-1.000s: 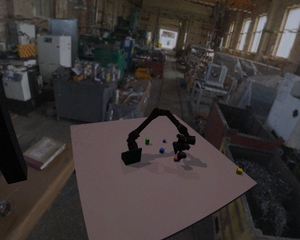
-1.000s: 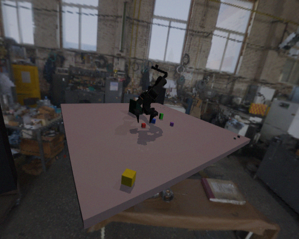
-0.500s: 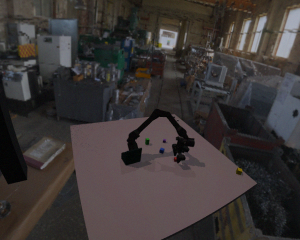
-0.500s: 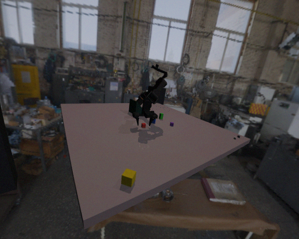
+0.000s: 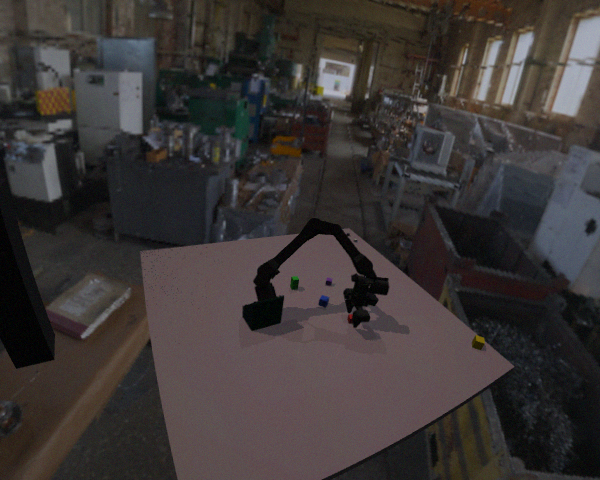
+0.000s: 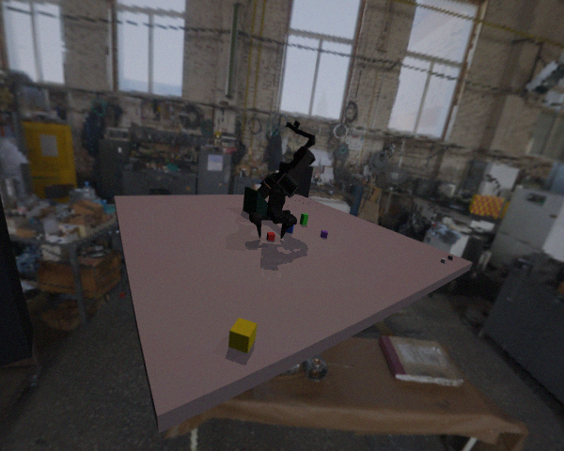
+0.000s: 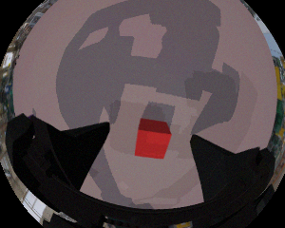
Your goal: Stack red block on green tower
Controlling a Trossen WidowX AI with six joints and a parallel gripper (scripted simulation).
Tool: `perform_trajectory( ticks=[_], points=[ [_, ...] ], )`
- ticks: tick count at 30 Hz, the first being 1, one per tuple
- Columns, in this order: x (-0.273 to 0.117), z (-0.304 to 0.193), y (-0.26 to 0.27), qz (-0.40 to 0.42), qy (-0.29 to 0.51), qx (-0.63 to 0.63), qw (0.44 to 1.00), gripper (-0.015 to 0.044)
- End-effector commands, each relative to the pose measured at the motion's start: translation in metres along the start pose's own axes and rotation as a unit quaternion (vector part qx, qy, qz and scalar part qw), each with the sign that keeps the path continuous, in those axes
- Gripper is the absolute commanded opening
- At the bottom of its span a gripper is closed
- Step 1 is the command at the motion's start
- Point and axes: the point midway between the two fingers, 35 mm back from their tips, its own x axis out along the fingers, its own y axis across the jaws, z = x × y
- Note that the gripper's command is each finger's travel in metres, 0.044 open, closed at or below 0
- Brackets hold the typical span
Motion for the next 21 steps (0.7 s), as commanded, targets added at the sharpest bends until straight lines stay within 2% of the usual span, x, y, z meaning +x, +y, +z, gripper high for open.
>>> perform_trajectory(
  ticks=[1, 12, 21],
  points=[
    [0.0000, -0.0016, 0.0001, 0.002, 0.002, 0.003, 1.000, 0.0414],
    [0.0000, -0.0016, 0.0001, 0.002, 0.002, 0.003, 1.000, 0.0125],
    [0.0000, -0.0016, 0.0001, 0.002, 0.002, 0.003, 1.000, 0.0065]
  ],
)
